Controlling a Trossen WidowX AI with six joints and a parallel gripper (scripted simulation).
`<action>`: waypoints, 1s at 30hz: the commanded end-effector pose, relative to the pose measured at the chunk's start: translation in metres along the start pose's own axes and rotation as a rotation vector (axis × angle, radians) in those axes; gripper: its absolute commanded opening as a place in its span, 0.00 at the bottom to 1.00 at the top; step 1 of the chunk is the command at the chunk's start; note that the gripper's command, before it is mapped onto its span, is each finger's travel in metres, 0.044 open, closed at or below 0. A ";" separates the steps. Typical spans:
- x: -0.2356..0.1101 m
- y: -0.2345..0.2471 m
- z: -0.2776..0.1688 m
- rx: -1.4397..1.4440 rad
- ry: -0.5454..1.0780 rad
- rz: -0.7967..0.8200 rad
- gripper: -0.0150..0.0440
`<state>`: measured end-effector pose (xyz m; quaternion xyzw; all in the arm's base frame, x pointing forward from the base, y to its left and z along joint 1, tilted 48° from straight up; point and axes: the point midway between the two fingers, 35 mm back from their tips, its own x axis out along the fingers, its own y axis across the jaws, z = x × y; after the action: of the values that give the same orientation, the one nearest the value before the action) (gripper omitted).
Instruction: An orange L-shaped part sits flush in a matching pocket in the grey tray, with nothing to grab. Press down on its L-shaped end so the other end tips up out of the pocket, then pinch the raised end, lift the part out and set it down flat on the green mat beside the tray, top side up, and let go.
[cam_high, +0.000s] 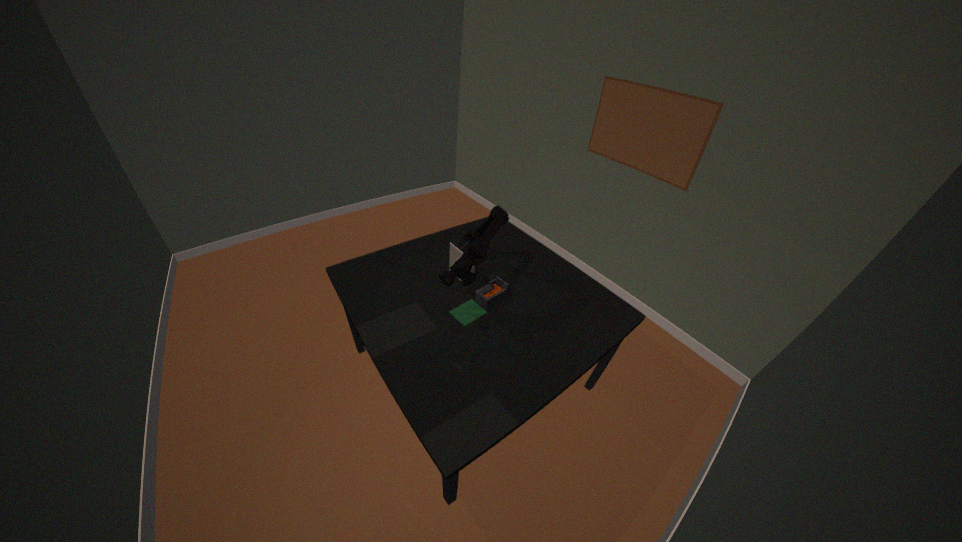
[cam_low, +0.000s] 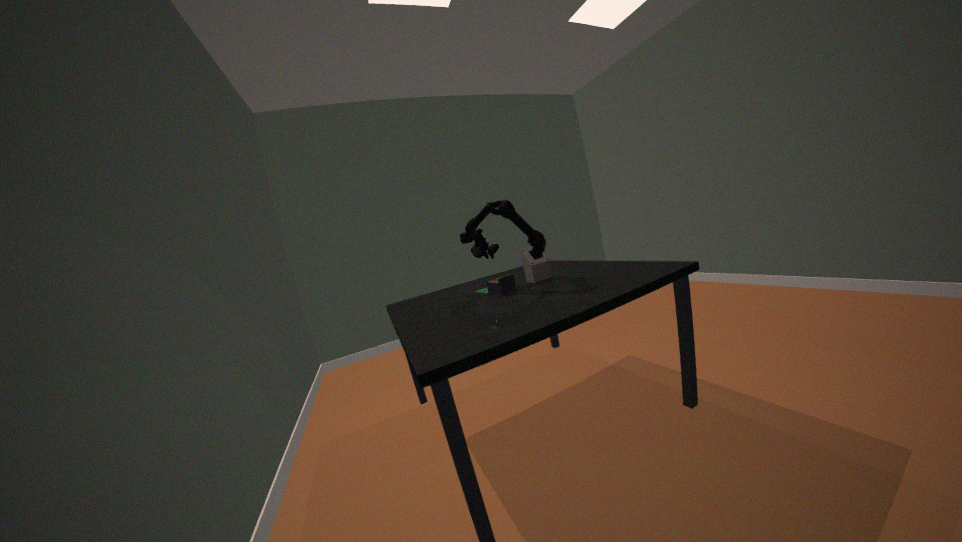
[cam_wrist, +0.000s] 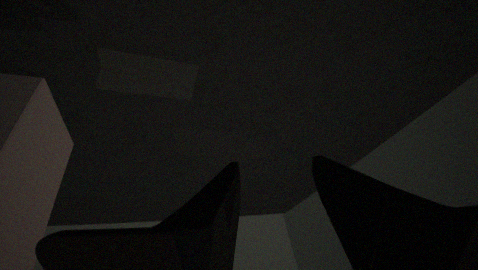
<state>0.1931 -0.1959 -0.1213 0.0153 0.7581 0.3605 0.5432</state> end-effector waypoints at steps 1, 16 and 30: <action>-0.027 0.041 0.040 0.085 -0.119 0.007 0.56; -0.105 0.235 0.139 0.293 -0.533 0.240 0.56; -0.045 0.246 0.178 0.292 -0.535 0.242 0.56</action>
<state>0.2737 0.0434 0.0407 0.2718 0.6217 0.2896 0.6750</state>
